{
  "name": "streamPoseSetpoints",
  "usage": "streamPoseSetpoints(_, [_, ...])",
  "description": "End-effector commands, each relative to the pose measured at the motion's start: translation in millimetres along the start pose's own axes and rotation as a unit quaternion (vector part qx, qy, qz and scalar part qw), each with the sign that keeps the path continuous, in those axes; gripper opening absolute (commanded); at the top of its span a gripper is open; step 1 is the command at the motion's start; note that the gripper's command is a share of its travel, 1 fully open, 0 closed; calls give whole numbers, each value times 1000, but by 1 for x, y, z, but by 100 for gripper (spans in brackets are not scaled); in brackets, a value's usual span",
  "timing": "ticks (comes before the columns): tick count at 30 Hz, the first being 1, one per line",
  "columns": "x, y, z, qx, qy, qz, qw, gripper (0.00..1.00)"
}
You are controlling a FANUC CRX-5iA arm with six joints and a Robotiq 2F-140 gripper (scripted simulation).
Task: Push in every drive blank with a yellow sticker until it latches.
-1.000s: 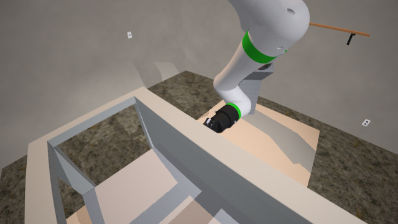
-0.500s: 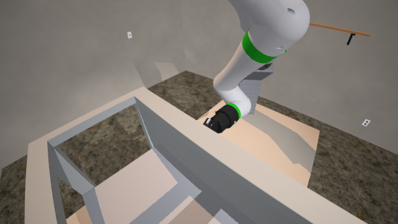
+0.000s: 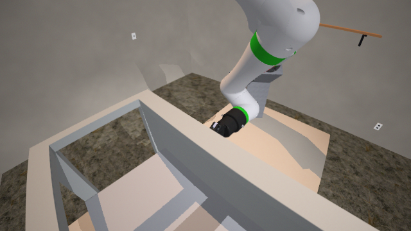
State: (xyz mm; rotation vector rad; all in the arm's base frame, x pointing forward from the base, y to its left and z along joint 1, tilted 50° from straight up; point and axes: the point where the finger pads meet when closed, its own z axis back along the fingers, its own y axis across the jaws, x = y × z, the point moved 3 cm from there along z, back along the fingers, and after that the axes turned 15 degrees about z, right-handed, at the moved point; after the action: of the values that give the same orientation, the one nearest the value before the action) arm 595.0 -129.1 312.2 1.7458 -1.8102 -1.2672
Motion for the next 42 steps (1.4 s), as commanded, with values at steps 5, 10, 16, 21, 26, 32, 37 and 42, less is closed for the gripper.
streamPoseSetpoints(5, [0,0,0,0,0,0,1000,0])
streamPoseSetpoints(10, [0,0,0,0,0,0,1000,0])
streamPoseSetpoints(16, [0,0,0,0,0,0,1000,0])
streamPoseSetpoints(21, [0,0,0,0,0,0,1000,0])
streamPoseSetpoints(26, [0,0,3,0,0,0,1000,0])
streamPoseSetpoints(32, [0,0,17,0,0,0,1000,0])
streamPoseSetpoints(37, [0,0,46,0,0,0,1000,0])
streamPoseSetpoints(42, [0,0,72,0,0,0,1000,0])
